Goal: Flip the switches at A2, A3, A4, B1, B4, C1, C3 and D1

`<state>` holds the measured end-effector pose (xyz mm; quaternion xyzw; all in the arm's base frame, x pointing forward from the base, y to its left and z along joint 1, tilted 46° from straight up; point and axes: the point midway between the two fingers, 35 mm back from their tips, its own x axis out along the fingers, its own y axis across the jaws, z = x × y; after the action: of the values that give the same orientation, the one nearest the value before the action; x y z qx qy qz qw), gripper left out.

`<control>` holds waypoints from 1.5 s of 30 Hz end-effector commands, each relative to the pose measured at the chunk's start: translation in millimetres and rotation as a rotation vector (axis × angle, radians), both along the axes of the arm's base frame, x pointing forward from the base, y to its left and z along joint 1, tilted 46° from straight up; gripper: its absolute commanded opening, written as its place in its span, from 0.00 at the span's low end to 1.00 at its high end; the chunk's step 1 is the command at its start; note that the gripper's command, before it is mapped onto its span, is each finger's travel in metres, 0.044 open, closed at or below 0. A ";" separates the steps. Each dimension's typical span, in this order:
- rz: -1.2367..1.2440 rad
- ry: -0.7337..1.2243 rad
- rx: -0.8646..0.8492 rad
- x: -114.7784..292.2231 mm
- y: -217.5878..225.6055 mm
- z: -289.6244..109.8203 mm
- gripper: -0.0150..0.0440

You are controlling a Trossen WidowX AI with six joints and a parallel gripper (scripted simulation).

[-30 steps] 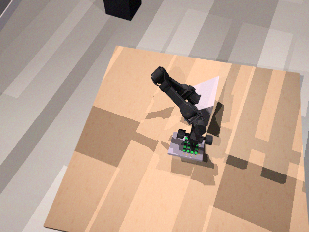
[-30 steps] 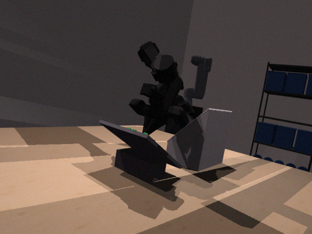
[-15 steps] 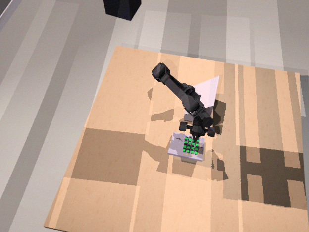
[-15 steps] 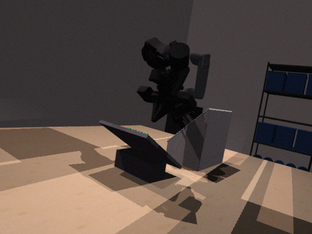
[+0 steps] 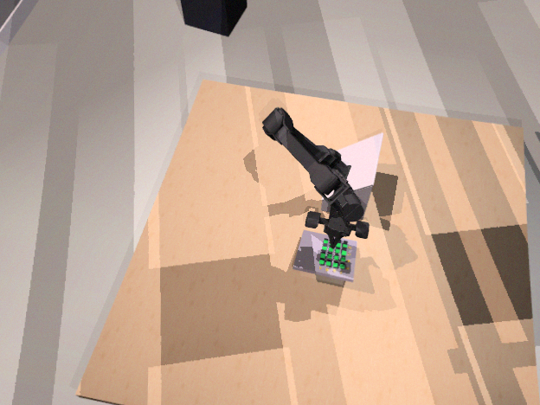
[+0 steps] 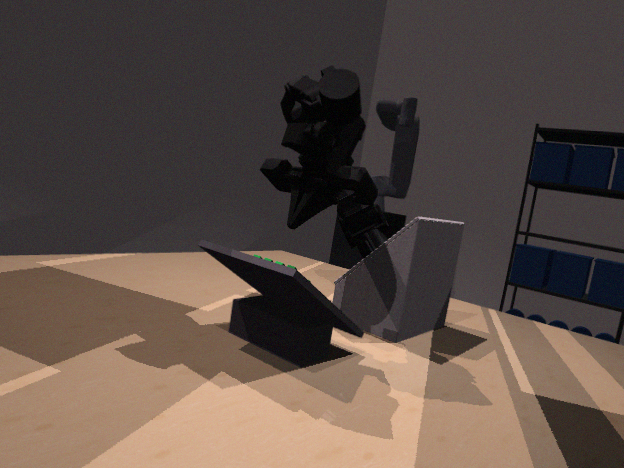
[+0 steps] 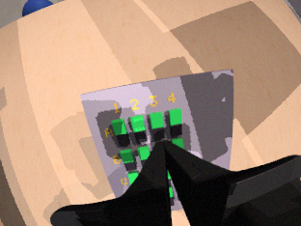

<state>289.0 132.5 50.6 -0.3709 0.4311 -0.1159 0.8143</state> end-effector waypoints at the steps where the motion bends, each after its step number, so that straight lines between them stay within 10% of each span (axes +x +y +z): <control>1: -0.018 0.018 -0.011 17.1 -16.1 -14.3 0.25; 45: -0.020 0.018 -0.012 33.3 -30.3 -30.4 0.25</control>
<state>322.3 101.9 20.9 -0.3712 0.4403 -0.1258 0.8078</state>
